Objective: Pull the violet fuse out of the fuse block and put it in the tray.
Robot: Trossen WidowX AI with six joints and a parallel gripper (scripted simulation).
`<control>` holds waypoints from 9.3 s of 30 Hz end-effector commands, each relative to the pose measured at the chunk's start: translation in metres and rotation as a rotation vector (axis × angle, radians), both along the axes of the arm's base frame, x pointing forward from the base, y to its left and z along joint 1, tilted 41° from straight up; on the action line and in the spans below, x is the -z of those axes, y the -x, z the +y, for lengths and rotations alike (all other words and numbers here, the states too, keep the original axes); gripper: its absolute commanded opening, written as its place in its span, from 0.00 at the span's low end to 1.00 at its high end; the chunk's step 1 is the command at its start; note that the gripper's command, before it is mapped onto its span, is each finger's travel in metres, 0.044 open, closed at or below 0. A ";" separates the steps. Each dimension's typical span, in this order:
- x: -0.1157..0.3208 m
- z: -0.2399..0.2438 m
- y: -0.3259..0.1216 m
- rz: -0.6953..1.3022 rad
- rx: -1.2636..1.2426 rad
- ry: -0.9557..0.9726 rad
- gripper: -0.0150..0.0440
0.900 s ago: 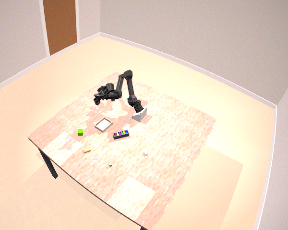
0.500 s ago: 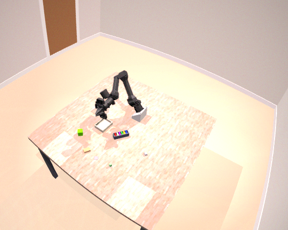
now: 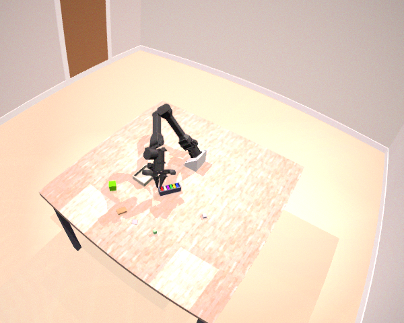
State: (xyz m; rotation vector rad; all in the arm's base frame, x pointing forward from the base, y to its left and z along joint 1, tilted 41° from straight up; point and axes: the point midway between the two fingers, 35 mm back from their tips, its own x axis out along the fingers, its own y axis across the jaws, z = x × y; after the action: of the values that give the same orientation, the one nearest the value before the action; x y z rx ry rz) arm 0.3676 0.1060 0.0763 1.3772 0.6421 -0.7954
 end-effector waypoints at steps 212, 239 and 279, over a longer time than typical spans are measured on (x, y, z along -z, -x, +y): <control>-0.098 -0.146 0.058 0.275 0.587 0.375 0.25; -0.074 -0.173 0.054 0.273 0.588 0.378 0.25; -0.100 -0.149 0.059 0.276 0.584 0.375 0.81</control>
State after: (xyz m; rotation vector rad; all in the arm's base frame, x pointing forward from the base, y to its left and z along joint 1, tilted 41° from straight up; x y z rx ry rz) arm 0.3085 -0.0433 0.1766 1.1192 0.2673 -1.5107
